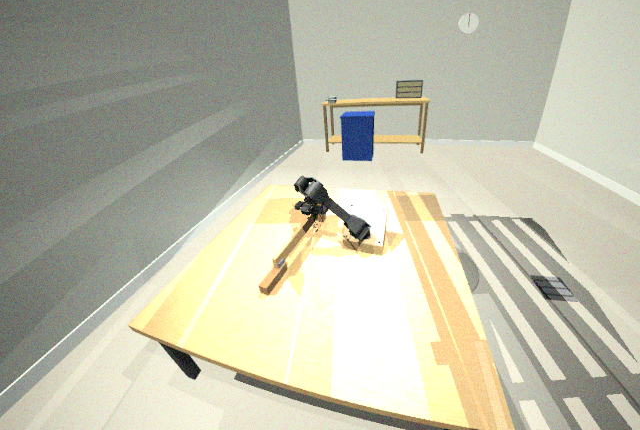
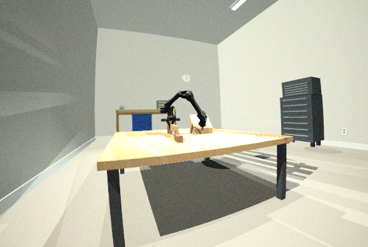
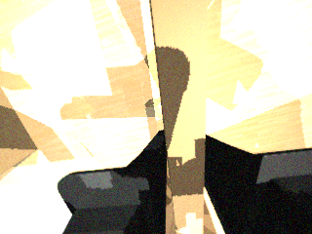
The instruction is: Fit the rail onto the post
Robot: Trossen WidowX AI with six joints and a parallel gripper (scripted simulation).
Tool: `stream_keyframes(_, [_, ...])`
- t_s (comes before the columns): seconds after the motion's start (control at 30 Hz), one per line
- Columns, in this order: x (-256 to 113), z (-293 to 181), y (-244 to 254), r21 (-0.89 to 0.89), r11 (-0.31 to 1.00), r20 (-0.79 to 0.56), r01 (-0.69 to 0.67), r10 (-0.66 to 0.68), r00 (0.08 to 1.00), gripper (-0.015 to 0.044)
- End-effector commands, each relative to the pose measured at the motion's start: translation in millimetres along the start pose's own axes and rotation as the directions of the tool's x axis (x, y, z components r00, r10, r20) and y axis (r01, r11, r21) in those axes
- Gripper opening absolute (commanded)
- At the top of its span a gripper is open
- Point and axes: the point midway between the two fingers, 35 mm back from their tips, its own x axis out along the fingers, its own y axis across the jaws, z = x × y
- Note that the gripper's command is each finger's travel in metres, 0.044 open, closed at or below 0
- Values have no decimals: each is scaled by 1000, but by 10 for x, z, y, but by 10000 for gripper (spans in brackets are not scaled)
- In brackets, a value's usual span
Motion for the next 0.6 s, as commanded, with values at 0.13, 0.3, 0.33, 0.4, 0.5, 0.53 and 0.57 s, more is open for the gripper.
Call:
stream_keyframes(0.13, [-31, -46, -17, -3, 1000, -6, 8, -8, 1000, 0])
stream_keyframes(0.3, [-33, -62, -17, -3, 1000, -6, 8, -8, 1000, 0])
stream_keyframes(0.33, [-33, -65, -17, -3, 1000, -6, 8, -8, 1000, 0])
stream_keyframes(0.4, [-33, -71, -17, -3, 1000, -6, 8, -8, 1000, 0])
stream_keyframes(0.5, [-33, -81, -17, -3, 1000, -6, 8, -8, 1000, 0])
stream_keyframes(0.53, [-33, -84, -17, -3, 1000, -6, 8, -8, 1000, 0])
stream_keyframes(0.57, [-33, -87, -17, -3, 1000, -6, 8, -8, 1000, 0])
